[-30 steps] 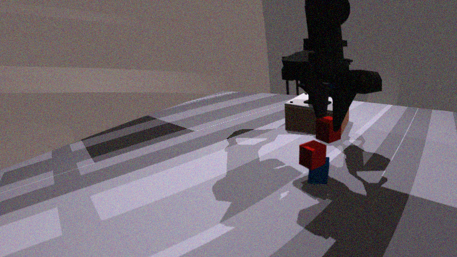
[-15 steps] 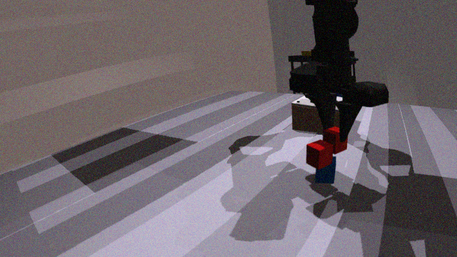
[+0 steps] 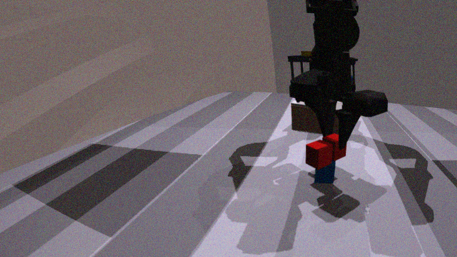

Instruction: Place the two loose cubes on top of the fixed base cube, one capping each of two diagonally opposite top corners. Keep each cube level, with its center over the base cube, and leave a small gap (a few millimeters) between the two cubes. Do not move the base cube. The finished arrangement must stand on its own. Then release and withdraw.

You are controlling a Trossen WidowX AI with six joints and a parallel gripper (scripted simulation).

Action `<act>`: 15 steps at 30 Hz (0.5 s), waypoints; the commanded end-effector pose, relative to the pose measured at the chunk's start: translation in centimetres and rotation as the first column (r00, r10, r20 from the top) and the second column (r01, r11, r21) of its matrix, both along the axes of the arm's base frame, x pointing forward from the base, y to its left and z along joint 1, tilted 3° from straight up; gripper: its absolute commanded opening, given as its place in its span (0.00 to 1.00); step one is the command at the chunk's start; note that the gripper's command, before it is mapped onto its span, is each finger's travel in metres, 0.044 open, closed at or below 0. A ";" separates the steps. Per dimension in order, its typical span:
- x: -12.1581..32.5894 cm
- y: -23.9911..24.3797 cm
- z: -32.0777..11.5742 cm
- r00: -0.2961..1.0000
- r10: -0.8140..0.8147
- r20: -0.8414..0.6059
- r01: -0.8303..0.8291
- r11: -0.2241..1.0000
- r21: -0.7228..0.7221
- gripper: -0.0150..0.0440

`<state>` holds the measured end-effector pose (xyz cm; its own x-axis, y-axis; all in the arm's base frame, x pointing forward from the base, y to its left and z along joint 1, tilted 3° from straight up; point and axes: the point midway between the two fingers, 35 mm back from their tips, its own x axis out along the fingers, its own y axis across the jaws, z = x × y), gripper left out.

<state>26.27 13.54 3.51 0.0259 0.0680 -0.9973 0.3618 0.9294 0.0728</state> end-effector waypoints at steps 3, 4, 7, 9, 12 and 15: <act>-0.1 -0.1 -0.2 1.000 -0.004 -0.002 0.004 1.000 -0.003 0.43; -0.1 -0.1 -0.2 1.000 -0.004 -0.002 0.004 1.000 -0.003 0.43; -0.1 -0.1 -0.2 1.000 -0.004 -0.002 0.004 1.000 -0.003 0.43; -0.1 -0.1 -0.2 1.000 -0.004 -0.002 0.004 1.000 -0.003 0.43; -0.1 -0.1 -0.2 1.000 -0.004 -0.002 0.004 1.000 -0.003 0.43; -0.1 -0.1 -0.2 1.000 -0.004 -0.002 0.004 1.000 -0.003 0.52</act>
